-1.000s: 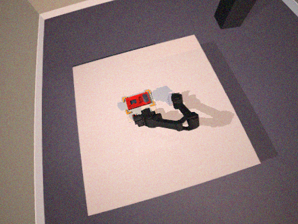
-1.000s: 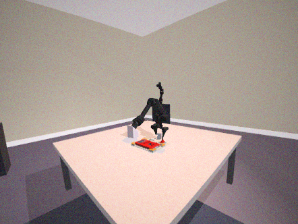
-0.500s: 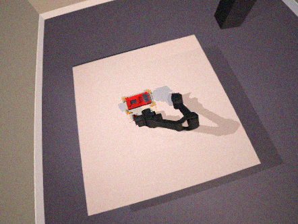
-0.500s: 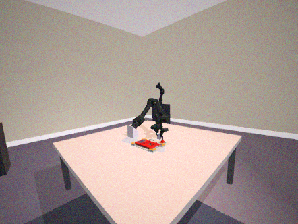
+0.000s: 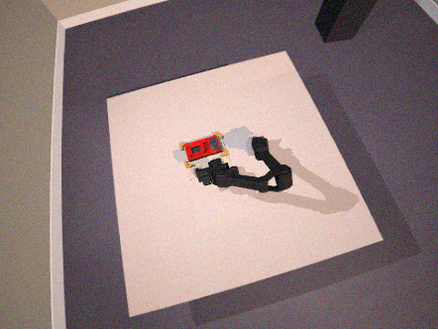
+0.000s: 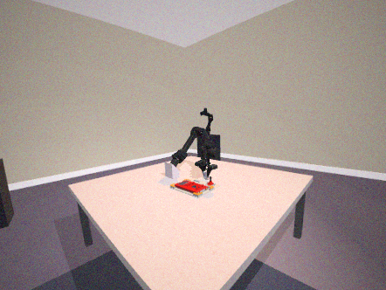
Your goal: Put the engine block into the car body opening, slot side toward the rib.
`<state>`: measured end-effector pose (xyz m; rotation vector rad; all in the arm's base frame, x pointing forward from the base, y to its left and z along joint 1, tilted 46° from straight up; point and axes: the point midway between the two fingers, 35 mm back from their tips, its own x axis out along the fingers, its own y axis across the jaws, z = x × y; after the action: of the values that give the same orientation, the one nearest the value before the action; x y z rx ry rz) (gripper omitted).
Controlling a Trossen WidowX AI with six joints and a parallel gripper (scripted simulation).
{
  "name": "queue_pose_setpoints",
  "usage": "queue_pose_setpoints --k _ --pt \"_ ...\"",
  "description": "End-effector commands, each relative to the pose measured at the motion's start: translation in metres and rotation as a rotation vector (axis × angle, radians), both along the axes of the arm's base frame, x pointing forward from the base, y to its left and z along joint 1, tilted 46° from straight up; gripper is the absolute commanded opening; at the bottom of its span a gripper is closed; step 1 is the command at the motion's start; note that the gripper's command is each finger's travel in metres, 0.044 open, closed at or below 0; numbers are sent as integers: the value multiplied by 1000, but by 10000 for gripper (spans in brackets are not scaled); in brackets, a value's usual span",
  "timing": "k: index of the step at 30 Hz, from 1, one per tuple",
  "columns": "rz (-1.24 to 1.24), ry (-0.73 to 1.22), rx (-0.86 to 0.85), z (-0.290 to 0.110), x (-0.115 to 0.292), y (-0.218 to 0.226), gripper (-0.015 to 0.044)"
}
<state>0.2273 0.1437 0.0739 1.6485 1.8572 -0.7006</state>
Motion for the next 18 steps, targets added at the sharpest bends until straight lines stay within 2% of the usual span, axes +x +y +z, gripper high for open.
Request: queue_pose_setpoints --k 1,18 --pt "-2 -13 -3 8 6 -7 0" --pt "-3 -13 -14 44 13 -44 0"
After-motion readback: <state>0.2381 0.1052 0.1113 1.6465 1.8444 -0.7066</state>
